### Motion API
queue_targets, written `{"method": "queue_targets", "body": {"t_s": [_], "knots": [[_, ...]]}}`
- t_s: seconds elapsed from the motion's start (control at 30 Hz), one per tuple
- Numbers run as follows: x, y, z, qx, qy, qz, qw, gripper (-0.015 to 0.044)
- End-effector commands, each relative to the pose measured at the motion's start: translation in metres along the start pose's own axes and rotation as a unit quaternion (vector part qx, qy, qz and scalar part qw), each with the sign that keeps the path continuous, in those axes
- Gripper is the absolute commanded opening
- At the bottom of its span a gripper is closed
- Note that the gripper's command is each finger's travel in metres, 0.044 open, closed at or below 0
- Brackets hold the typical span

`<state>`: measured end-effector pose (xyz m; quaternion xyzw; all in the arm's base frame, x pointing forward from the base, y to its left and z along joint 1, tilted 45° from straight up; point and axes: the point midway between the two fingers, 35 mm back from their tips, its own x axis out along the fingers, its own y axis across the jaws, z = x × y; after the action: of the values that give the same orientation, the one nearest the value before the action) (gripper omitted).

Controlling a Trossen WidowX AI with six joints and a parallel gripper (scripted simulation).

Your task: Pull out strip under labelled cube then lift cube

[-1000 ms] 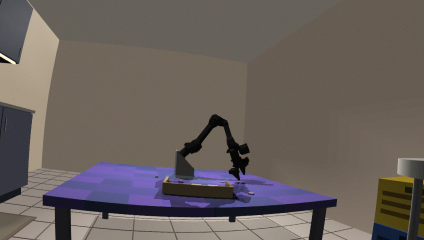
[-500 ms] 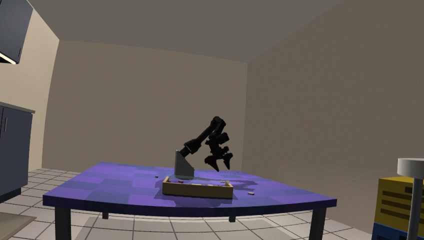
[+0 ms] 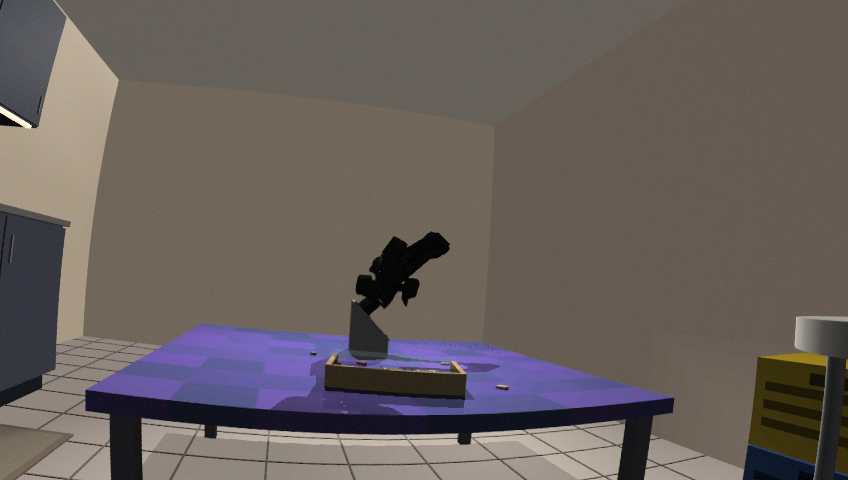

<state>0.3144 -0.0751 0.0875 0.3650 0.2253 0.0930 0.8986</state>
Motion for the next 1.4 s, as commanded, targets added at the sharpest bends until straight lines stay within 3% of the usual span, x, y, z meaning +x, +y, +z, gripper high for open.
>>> {"method": "queue_targets", "body": {"t_s": [0.0, 0.37, 0.47, 0.87, 1.07, 1.37], "knots": [[-0.011, -0.013, 0.002, 0.001, -0.019, -0.012, 1.0, 0.04], [-0.011, -0.013, 0.002, 0.001, -0.019, -0.012, 1.0, 0.04], [0.002, -0.012, 0.005, 0.01, 0.007, -0.011, 1.0, 0.0321], [0.091, 0.03, 0.004, 0.07, 0.235, -0.021, 0.969, 0.0006], [0.117, 0.066, -0.012, 0.094, 0.352, -0.037, 0.931, 0.0], [0.127, 0.098, -0.029, 0.105, 0.437, -0.053, 0.892, 0.0]]}}
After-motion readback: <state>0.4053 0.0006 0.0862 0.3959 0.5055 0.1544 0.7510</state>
